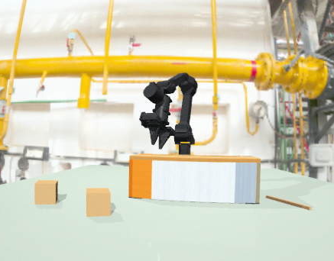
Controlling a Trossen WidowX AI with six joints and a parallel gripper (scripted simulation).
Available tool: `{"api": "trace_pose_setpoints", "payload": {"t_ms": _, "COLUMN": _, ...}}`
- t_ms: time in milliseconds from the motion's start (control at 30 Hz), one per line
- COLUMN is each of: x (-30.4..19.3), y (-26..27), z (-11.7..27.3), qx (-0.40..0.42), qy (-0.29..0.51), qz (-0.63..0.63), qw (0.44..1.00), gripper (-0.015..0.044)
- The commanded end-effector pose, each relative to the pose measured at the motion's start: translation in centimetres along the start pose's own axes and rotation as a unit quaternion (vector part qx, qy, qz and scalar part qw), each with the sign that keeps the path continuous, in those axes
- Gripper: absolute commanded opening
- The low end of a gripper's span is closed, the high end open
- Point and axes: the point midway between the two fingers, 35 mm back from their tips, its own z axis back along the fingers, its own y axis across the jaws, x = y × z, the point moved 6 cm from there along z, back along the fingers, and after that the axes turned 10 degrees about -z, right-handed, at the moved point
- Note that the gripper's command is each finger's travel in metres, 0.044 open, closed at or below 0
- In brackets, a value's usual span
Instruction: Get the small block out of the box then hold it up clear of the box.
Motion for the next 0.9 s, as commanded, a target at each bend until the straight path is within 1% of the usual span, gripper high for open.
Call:
{"api": "trace_pose_setpoints", "payload": {"t_ms": 0, "x": 1.52, "y": -0.82, "z": 0.63, "qx": 0.020, "qy": 0.057, "qz": -0.452, "qw": 0.890, "gripper": 0.0285}}
{"api": "trace_pose_setpoints", "payload": {"t_ms": 200, "x": 1.90, "y": -1.08, "z": 0.79, "qx": 0.015, "qy": 0.074, "qz": -0.589, "qw": 0.805, "gripper": 0.0285}}
{"api": "trace_pose_setpoints", "payload": {"t_ms": 267, "x": 1.96, "y": -1.12, "z": 0.82, "qx": 0.013, "qy": 0.077, "qz": -0.616, "qw": 0.783, "gripper": 0.0285}}
{"api": "trace_pose_setpoints", "payload": {"t_ms": 867, "x": 1.97, "y": -1.13, "z": 0.83, "qx": 0.013, "qy": 0.077, "qz": -0.620, "qw": 0.781, "gripper": 0.0285}}
